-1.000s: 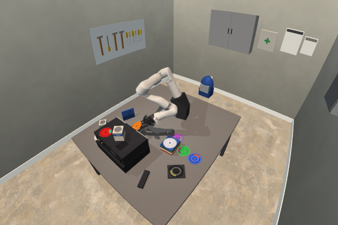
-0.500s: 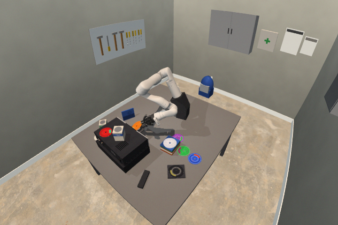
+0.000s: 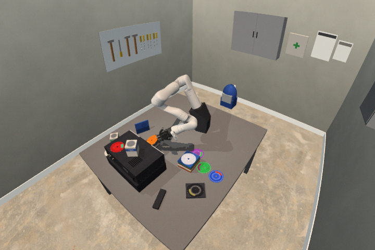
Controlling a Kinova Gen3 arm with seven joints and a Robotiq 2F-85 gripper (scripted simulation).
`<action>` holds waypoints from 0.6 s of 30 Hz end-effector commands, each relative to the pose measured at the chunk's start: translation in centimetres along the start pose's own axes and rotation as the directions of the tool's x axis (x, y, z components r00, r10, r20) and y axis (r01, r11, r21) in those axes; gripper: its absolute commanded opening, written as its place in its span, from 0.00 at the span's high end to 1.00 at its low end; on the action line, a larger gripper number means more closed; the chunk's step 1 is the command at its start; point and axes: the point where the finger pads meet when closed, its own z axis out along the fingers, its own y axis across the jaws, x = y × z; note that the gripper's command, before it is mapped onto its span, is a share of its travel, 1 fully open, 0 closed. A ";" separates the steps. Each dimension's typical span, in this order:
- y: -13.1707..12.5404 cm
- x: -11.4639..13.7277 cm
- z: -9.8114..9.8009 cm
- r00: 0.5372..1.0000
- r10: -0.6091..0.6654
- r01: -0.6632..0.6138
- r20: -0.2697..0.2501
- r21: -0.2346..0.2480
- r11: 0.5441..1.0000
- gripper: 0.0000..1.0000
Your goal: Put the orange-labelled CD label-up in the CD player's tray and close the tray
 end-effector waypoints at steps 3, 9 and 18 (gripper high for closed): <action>-0.8 0.0 0.0 1.000 -0.004 0.004 0.000 0.001 1.000 0.76; -2.2 0.0 0.2 1.000 -0.004 0.004 0.000 0.001 1.000 0.76; -3.8 0.0 0.8 1.000 -0.004 0.004 0.000 0.001 1.000 0.76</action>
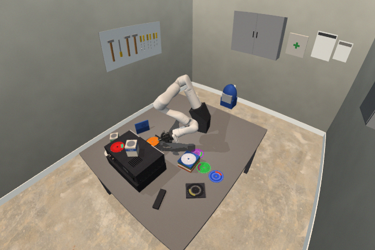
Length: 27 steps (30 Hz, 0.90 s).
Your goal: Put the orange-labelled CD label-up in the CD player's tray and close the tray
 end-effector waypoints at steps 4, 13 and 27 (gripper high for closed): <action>-0.7 -0.1 0.1 1.000 -0.005 0.005 0.001 0.001 1.000 0.76; -0.9 -0.1 0.2 1.000 -0.005 0.005 0.001 0.001 1.000 0.76; -0.9 -0.1 0.2 1.000 -0.005 0.005 0.001 0.001 1.000 0.76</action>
